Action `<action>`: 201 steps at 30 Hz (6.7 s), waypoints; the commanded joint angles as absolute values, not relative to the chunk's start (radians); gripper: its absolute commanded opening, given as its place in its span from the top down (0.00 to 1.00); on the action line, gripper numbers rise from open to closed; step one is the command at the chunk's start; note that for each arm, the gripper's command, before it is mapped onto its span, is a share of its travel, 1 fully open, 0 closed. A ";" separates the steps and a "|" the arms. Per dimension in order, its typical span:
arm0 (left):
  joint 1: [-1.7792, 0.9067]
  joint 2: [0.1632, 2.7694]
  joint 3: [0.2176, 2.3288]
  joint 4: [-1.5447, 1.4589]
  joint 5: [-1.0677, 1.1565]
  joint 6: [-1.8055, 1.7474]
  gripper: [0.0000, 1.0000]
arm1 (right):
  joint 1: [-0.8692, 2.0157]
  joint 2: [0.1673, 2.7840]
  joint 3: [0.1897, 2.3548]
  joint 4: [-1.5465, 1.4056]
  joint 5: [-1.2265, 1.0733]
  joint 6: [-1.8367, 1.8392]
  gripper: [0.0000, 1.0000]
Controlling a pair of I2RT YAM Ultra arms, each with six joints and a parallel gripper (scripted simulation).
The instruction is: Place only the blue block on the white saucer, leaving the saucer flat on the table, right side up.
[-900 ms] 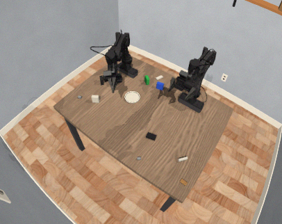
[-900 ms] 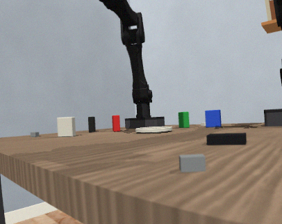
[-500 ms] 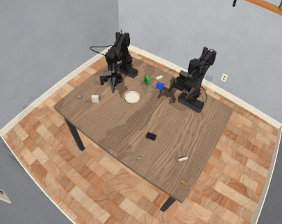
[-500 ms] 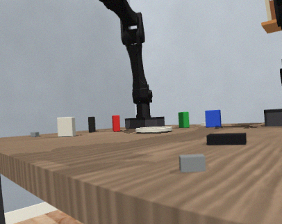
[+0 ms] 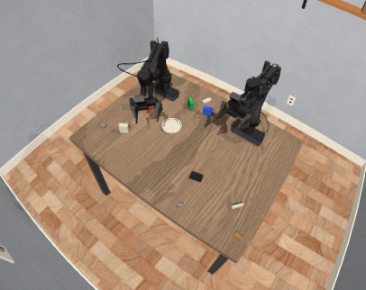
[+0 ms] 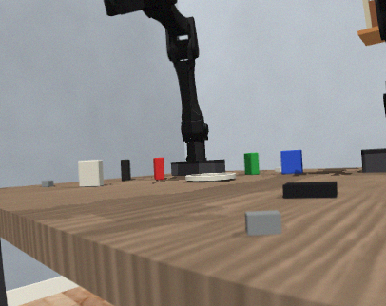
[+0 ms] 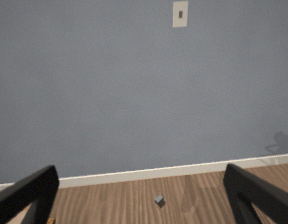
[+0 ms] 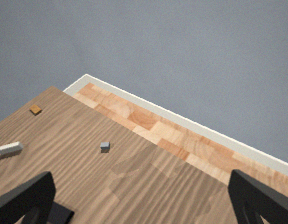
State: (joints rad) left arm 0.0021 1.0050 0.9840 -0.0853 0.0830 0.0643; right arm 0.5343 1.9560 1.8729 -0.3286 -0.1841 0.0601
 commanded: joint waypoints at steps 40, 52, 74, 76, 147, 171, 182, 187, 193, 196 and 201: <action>-1.032 0.653 0.767 -0.919 -0.060 0.156 0.00 | 0.221 0.691 0.634 -1.076 0.004 0.025 0.00; -1.516 0.963 0.707 -0.812 -0.019 -0.010 0.00 | 0.141 0.630 0.613 -1.101 -0.009 -0.015 0.00; -1.552 1.026 0.764 -0.901 -0.004 -0.005 0.00 | 0.175 0.648 0.598 -0.994 -0.037 -0.034 0.51; -1.551 1.004 0.784 -0.946 -0.001 -0.005 0.00 | 0.192 0.658 0.590 -0.952 -0.048 -0.041 0.51; -1.517 0.398 1.340 -1.562 0.001 0.002 0.00 | 1.376 1.394 0.166 0.685 -0.363 -0.219 0.51; -1.517 0.398 1.340 -1.562 0.001 0.002 0.00 | 1.439 1.649 0.239 0.878 -0.310 -0.184 0.63; -1.517 0.398 1.340 -1.562 0.001 0.002 0.00 | 1.443 1.671 0.237 0.903 -0.312 -0.186 0.68; -1.517 0.398 1.340 -1.562 0.001 0.002 0.00 | 1.438 1.668 0.233 0.905 -0.317 -0.188 0.75; -1.517 0.398 1.340 -1.562 0.001 0.002 0.00 | 1.438 1.631 0.243 0.853 -0.319 -0.188 1.00; -1.517 0.398 1.340 -1.562 0.001 0.002 0.00 | 1.438 1.593 0.247 0.813 -0.319 -0.188 0.81; -1.517 0.398 1.340 -1.562 0.001 0.002 0.00 | 1.437 1.451 0.269 0.662 -0.321 -0.185 0.81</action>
State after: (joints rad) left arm -1.5181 0.3981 1.3270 -1.5509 -0.0002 0.0021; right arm 1.4349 1.5333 0.2241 0.7448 -0.3099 -0.1860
